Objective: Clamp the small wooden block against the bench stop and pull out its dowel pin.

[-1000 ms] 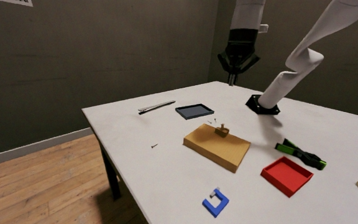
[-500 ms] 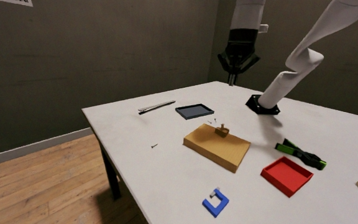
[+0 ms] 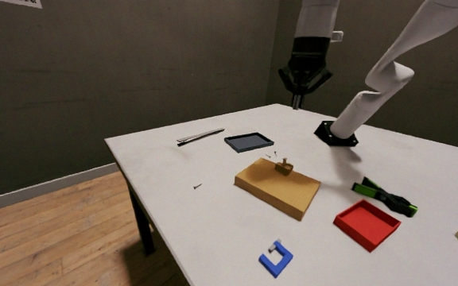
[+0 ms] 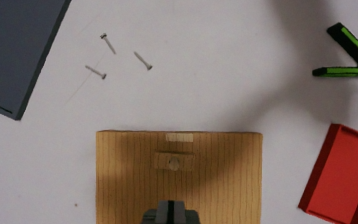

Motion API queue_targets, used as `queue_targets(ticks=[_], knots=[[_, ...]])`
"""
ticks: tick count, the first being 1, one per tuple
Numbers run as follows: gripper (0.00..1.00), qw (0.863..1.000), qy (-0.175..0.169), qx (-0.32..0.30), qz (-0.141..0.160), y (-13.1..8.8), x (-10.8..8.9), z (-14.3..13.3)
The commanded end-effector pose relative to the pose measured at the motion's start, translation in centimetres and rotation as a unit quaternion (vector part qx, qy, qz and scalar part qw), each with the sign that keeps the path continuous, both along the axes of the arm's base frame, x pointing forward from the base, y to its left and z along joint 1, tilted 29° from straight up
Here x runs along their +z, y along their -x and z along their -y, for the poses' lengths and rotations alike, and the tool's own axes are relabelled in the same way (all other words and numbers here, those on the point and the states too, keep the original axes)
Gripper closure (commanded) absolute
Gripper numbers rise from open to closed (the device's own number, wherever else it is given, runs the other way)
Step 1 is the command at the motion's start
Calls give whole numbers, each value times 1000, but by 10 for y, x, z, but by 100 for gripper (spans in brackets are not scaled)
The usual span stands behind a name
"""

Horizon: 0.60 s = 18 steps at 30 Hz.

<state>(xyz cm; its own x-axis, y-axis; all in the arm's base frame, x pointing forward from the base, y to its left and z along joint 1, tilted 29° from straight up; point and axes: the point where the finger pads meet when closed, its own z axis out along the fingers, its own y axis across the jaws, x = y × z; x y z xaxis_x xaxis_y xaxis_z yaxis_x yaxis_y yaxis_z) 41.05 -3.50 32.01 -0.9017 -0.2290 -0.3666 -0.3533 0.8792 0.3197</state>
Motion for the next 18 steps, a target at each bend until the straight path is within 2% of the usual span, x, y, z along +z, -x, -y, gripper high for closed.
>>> queue_targets(ticks=[1, 9, 18], knots=[[90, 1000, 2, -5, -1, 1, -2, 1], [90, 1000, -2, -9, -4, -5, -19, -7], [90, 1000, -6, -26, -14, -19, -68, -31]])
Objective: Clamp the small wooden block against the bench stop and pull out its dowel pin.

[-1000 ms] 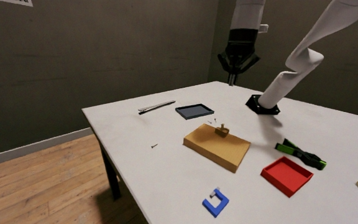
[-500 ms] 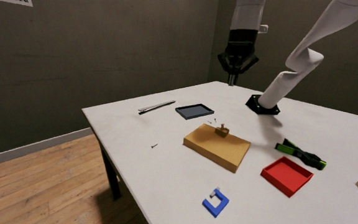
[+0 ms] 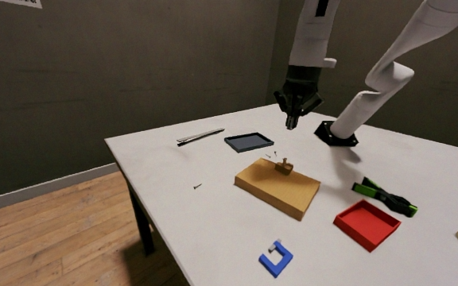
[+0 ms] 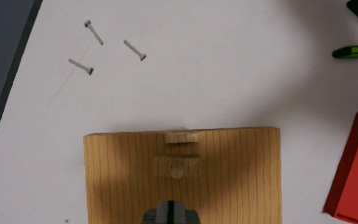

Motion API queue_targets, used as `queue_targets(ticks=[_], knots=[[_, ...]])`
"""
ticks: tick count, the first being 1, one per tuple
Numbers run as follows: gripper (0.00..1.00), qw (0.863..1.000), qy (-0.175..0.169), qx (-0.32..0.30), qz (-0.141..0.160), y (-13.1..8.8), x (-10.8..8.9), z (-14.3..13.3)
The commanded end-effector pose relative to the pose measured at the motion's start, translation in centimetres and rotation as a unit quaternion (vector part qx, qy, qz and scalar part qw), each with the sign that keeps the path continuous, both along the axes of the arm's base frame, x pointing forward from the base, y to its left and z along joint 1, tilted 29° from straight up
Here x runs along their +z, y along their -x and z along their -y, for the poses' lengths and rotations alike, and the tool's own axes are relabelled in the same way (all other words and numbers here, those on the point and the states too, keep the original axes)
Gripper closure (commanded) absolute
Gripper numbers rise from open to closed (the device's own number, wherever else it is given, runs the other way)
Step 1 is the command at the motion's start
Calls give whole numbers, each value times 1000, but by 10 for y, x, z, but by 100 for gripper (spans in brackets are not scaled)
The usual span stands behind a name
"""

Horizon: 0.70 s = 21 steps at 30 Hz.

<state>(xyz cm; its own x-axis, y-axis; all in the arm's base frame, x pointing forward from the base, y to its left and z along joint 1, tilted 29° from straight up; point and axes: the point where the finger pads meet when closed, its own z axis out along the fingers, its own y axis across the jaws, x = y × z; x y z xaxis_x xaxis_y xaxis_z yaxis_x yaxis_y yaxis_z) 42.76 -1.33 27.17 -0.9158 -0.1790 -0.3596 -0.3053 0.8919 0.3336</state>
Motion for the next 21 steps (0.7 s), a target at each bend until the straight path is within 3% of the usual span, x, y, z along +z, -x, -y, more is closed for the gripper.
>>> queue_targets(ticks=[1, 5, 12, 13, 21], knots=[[90, 1000, -1, -2, -10, -2, -25, -11], [90, 1000, 0, -8, -13, -4, -38, -16], [90, 1000, 0, -9, -10, -5, -39, -18], [66, 1000, 0, -9, -10, -6, -39, -18], [66, 1000, 0, -9, -10, -6, -39, -17]])
